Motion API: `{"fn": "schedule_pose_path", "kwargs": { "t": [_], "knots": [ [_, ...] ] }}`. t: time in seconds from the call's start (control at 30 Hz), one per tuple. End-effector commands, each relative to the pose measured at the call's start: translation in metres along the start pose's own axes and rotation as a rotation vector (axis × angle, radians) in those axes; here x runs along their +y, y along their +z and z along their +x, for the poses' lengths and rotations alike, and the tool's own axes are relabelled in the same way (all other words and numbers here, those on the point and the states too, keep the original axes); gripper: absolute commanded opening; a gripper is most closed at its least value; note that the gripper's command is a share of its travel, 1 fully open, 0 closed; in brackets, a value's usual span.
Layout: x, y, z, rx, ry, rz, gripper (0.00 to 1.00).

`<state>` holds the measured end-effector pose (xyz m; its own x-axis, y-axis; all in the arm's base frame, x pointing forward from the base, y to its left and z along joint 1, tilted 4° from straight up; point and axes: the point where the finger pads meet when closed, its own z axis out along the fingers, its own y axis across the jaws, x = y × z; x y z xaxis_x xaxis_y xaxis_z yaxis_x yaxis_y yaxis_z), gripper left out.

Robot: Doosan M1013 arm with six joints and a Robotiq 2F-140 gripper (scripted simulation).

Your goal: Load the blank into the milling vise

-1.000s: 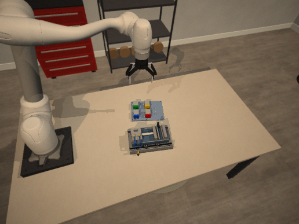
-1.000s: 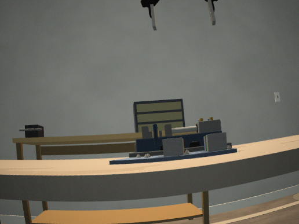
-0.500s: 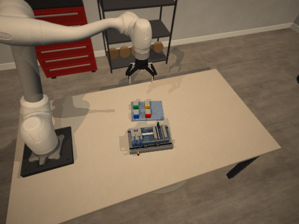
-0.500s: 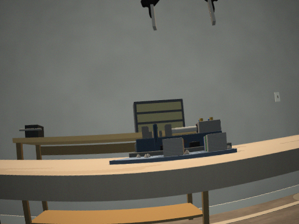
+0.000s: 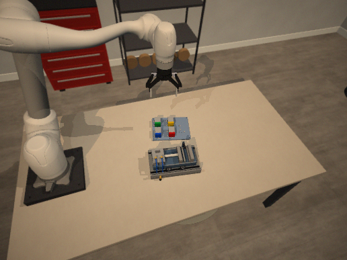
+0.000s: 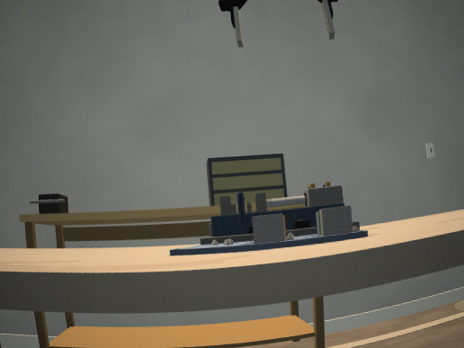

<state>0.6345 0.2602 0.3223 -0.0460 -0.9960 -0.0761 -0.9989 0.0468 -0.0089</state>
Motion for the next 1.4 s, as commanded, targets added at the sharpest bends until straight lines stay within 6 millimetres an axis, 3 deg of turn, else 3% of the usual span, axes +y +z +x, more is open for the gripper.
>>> {"fn": "schedule_pose_path", "kwargs": {
  "t": [0.0,0.1,0.6,1.37],
  "knots": [
    [0.000,0.000,0.000,0.000,0.000,0.000,1.00],
    [0.000,0.000,0.000,0.000,0.000,0.000,1.00],
    [-0.002,0.045,0.003,0.000,0.000,0.000,1.00],
    [-0.002,0.037,0.002,0.000,0.000,0.000,1.00]
  ]
}}
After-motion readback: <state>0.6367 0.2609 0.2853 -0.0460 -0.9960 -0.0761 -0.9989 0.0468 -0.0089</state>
